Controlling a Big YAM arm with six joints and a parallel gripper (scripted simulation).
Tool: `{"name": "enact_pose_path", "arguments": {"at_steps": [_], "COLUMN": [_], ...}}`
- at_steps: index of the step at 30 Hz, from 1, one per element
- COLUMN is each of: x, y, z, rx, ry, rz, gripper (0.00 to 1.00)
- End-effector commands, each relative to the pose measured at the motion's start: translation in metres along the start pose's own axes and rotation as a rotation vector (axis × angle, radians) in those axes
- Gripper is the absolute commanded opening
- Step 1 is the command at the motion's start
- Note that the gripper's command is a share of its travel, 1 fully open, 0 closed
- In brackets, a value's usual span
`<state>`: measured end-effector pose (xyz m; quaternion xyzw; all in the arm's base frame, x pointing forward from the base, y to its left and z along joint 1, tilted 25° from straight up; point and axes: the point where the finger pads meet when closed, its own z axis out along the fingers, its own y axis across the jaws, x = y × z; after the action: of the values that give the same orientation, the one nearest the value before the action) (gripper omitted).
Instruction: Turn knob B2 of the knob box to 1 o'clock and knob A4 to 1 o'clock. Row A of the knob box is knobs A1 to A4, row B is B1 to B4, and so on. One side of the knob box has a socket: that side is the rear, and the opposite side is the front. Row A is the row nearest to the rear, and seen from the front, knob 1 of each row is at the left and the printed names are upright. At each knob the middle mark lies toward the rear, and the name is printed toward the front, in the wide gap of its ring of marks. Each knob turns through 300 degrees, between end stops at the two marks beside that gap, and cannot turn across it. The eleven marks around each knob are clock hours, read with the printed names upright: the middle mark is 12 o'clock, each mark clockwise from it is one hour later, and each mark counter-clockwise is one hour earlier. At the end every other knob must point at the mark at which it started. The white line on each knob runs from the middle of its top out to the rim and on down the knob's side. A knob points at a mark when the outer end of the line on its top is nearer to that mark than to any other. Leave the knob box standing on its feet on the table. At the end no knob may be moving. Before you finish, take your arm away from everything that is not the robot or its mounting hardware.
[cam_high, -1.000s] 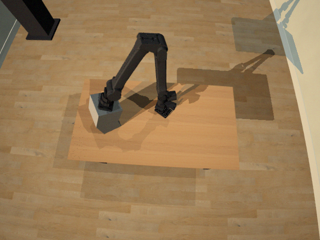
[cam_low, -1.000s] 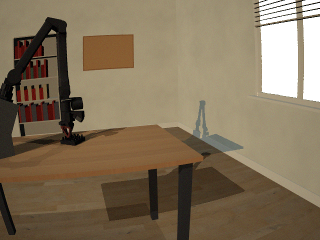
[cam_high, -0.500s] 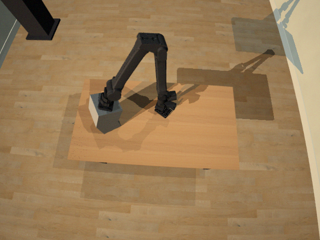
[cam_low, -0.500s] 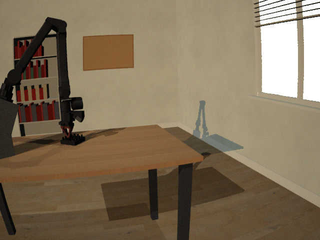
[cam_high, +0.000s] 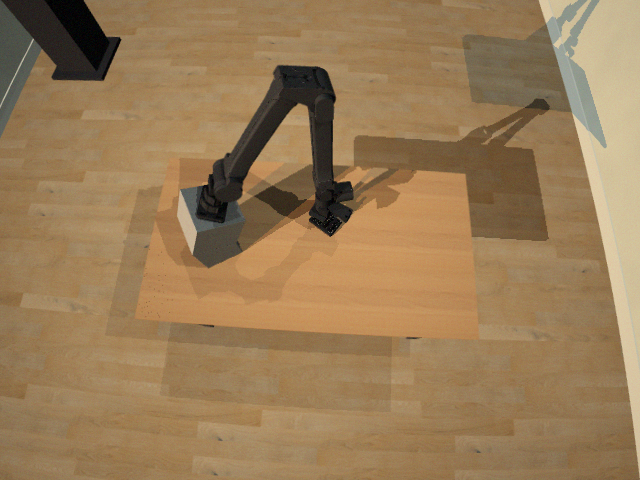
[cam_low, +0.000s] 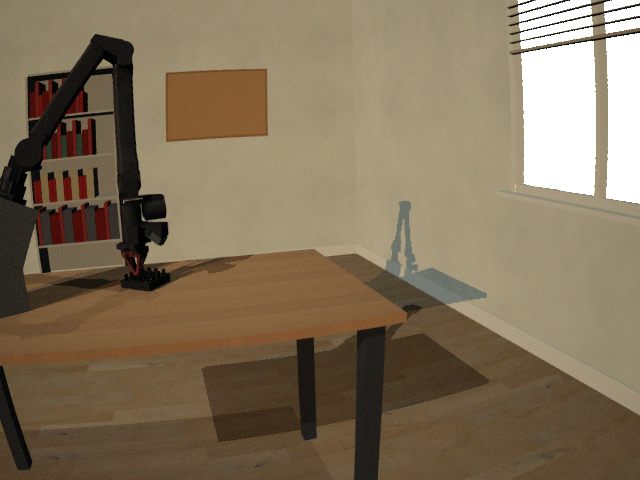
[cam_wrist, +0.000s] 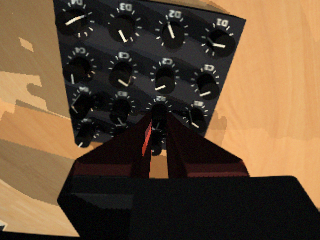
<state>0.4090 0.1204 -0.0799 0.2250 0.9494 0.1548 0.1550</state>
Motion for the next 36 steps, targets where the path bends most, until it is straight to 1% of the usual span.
{"name": "enact_pose_path", "arguments": {"at_steps": [1,4,6,13,29,30,36], "x": [-0.0016,-0.0015,-0.0015,-0.0013,-0.0013,-0.0013,-0.0013], "y": [0.0050,0.0049,0.0049,0.0049,0.0056,0.0056,0.0056], "z": [0.0006,0.0006,0.0006,0.0007,0.0007,0.0007,0.0007], "rx": [-0.006,-0.006,-0.006,-0.006,-0.007,-0.007,-0.007], "ry": [-0.008,-0.007,-0.007,-0.006,-0.006,-0.006,-0.006], "rz": [0.121,0.200,0.200,0.323,0.337,0.337,0.337], "gripper": [0.08,0.08,0.08,0.08,0.08,0.18,0.18]}}
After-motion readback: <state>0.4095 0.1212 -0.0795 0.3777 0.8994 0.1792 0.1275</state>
